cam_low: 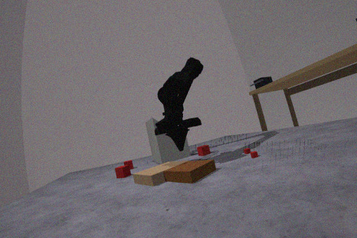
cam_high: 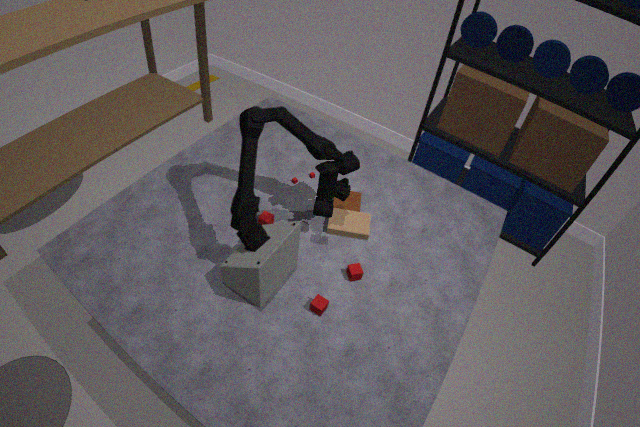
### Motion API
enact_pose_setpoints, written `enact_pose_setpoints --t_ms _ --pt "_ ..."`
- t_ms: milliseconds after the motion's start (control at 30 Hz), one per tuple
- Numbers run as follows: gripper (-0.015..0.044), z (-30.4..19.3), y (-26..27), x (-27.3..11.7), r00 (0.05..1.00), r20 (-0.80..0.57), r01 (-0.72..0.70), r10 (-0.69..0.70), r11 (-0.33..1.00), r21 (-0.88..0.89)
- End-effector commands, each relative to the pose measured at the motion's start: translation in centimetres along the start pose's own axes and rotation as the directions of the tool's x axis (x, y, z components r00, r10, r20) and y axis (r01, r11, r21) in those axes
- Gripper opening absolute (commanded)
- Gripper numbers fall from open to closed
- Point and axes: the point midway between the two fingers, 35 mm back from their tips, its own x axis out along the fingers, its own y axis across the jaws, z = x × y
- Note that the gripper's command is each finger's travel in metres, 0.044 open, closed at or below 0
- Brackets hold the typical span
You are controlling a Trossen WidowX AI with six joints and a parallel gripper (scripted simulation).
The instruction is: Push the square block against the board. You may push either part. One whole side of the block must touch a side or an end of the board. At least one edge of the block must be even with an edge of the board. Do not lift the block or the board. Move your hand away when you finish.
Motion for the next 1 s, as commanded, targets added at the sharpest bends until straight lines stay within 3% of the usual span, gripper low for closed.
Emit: enact_pose_setpoints --t_ms 0,167,967 --pt "0.0000 -0.2 0.0 0.2 1.000 0.001 -0.006 0.006 1.000 0.021" --pt "0.0000 -0.3 0.1 5.4 1.000 -0.002 -0.006 0.007 1.000 0.021" --pt "0.0000 2.7 0.1 5.3 1.000 0.001 -0.007 0.007 1.000 0.020"
